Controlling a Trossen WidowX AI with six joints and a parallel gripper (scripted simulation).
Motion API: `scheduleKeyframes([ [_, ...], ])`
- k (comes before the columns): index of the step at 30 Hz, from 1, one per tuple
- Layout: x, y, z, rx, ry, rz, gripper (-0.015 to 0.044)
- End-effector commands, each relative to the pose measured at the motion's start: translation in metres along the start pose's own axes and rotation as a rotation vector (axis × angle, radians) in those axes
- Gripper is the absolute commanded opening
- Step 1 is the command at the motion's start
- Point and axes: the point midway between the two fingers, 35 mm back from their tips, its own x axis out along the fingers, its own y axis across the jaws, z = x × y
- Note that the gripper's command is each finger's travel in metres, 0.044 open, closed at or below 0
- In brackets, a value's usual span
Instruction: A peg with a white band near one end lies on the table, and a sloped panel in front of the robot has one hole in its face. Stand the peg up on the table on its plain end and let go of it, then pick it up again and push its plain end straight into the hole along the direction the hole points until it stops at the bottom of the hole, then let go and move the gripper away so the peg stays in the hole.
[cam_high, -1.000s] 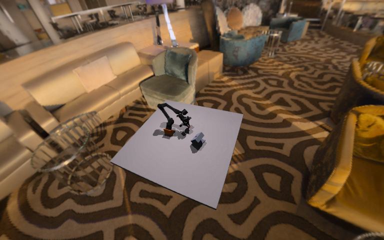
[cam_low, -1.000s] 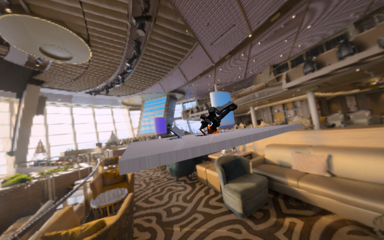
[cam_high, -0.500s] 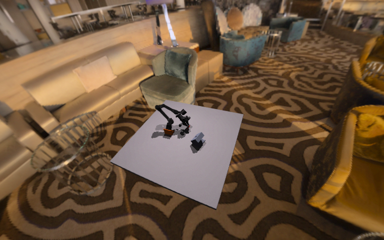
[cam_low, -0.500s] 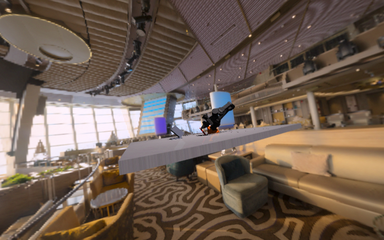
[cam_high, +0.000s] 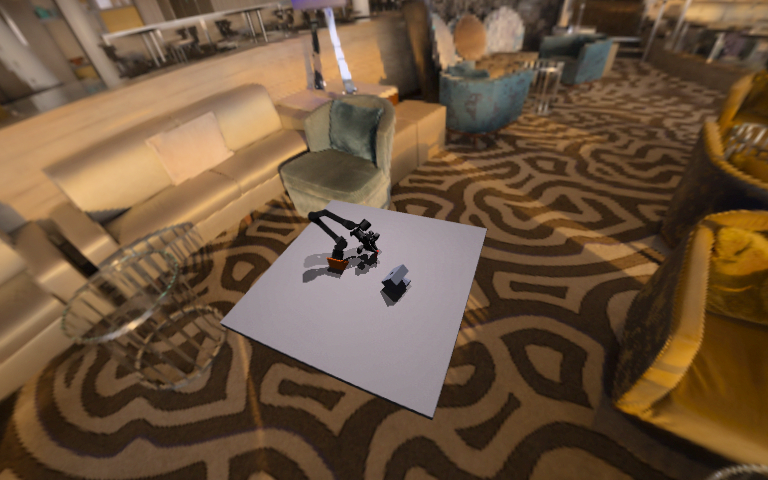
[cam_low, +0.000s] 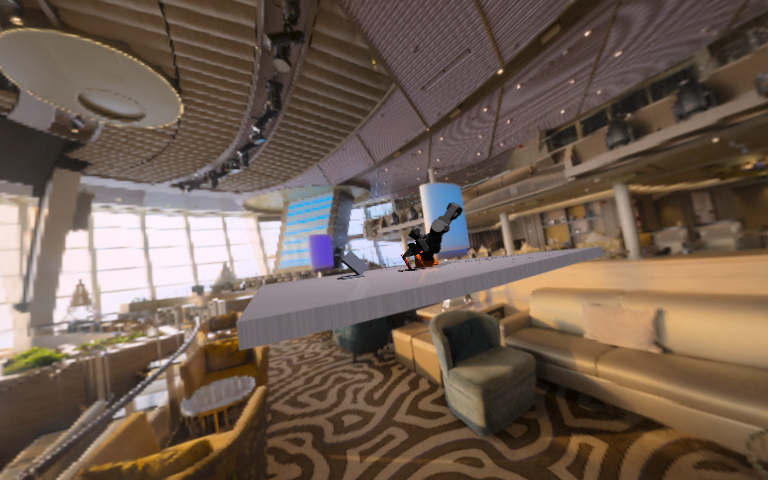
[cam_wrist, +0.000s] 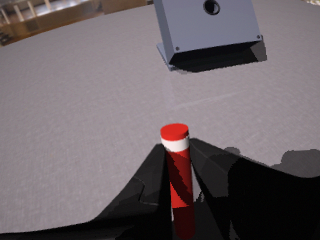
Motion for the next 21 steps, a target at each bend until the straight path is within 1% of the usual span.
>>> scheduleKeyframes([
  [1,-0.002,-0.003,-0.002,0.003,-0.033,-0.006,0.0049],
  [21,-0.013,-0.003,-0.01,0.005,-0.205,-0.007,0.0049],
])
